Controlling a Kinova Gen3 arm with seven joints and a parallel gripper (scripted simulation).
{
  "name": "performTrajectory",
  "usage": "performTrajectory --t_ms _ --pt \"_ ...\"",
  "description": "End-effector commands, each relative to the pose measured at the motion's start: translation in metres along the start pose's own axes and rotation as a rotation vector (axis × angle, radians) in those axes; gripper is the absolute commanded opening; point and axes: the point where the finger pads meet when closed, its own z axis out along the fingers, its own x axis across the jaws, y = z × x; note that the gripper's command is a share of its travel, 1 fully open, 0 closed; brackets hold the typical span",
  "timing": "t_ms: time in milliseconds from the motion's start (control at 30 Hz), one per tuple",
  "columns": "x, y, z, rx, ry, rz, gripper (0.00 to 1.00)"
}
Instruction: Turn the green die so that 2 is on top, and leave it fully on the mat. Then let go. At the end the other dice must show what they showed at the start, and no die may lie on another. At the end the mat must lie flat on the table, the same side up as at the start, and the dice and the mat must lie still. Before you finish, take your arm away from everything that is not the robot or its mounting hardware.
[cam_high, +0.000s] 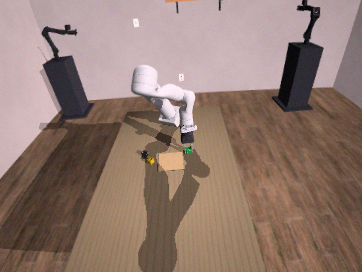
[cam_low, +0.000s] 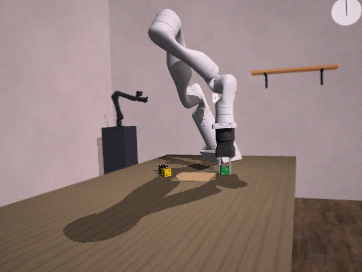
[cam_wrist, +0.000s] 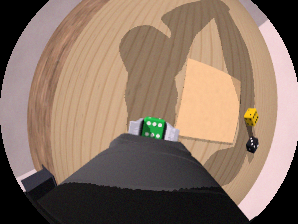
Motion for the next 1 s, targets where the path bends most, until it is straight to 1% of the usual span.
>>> performTrajectory --t_ms 0,167,367,433,633,933,967 --pt "0.0 0.0 0.0 0.001 -0.001 0.0 0.57" --pt "0.0 0.0 -0.002 0.001 -0.001 0.0 0.57" --pt "0.0 0.0 -0.01 0.001 -0.001 0.0 0.57" --pt "0.0 0.0 -0.01 0.001 -0.001 0.0 0.57" --pt "0.0 0.0 -0.027 0.001 -0.001 0.0 0.57" --pt "0.0 0.0 -0.06 0.001 -0.001 0.0 0.57" --pt "0.0 0.0 -0.06 0.001 -0.001 0.0 0.57"
